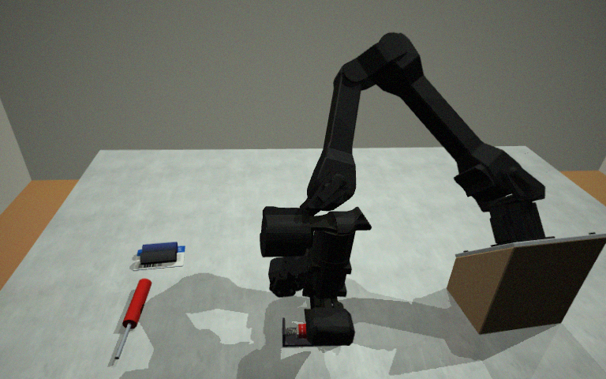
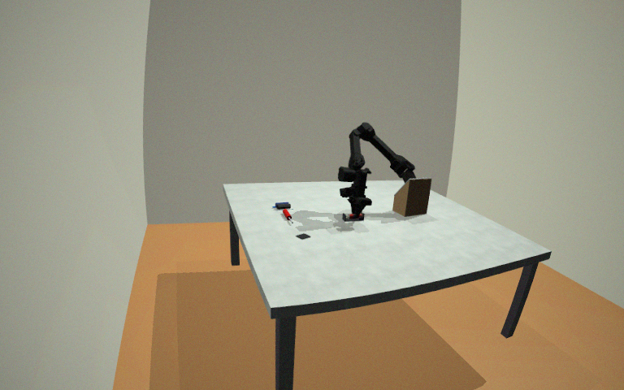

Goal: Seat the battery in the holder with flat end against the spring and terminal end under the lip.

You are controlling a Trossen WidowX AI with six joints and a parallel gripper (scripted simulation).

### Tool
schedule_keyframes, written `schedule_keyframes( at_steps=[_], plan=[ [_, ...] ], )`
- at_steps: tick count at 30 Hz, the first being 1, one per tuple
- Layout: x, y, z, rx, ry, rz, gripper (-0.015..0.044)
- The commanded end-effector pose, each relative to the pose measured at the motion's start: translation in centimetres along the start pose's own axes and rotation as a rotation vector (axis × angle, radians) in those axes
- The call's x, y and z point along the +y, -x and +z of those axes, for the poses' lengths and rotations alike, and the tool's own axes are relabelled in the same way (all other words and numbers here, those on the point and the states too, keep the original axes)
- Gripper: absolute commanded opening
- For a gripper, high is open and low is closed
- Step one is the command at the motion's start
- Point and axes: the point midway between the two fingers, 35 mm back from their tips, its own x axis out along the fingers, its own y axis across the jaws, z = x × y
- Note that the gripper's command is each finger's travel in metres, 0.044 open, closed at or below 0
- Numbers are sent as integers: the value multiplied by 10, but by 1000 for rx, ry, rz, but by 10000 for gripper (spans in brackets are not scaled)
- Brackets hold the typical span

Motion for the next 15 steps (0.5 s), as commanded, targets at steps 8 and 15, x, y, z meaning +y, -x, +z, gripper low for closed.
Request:
schedule_keyframes(
  at_steps=[8,15],
  plan=[
    [5,28,5,-3,-4,5,277],
    [11,80,7,-4,-10,3,440]
  ],
)
